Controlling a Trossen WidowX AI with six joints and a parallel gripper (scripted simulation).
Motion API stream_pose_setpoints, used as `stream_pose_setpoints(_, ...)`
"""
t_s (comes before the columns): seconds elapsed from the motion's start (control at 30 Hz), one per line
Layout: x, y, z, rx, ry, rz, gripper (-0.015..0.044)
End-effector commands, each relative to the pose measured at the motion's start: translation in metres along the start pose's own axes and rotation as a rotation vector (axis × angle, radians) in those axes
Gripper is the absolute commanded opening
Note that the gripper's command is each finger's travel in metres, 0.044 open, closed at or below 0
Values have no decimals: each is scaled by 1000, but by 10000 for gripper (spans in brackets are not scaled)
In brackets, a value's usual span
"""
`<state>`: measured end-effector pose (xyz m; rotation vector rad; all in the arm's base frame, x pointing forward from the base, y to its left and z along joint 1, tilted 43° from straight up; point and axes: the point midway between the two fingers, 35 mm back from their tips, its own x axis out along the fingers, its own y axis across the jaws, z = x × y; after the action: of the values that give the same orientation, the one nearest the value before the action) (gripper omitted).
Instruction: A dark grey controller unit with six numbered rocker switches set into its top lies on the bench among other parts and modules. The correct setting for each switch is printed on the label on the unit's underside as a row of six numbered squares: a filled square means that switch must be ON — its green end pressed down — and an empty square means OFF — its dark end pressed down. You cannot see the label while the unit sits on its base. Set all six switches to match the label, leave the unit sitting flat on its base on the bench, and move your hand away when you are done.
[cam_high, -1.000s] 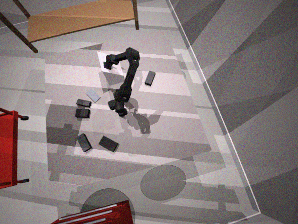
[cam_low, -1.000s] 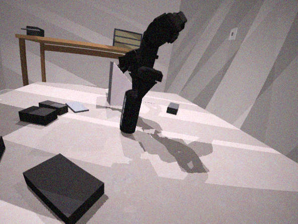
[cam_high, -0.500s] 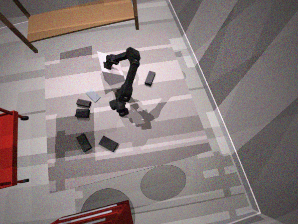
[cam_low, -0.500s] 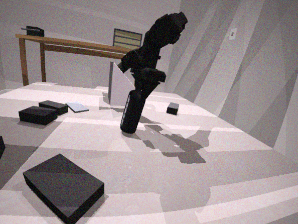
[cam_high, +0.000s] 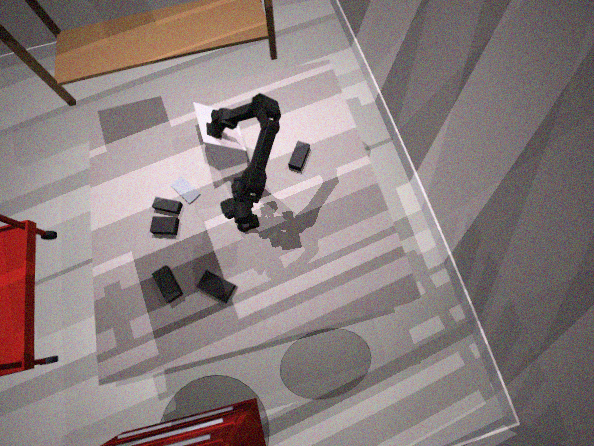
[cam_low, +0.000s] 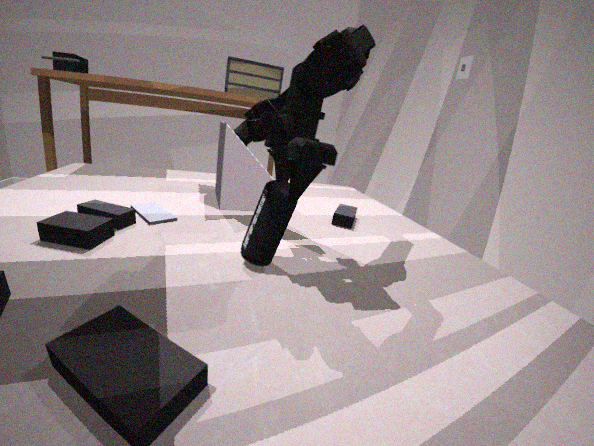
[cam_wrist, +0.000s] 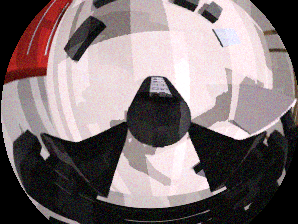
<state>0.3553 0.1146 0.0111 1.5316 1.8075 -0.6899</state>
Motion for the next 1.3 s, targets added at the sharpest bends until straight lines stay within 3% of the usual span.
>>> stream_pose_setpoints(0.0, 4, -1, -7, -1, 19, -9, 338)
stream_pose_setpoints(1.27, 14, -2, -35, -1, 57, -9, 338)
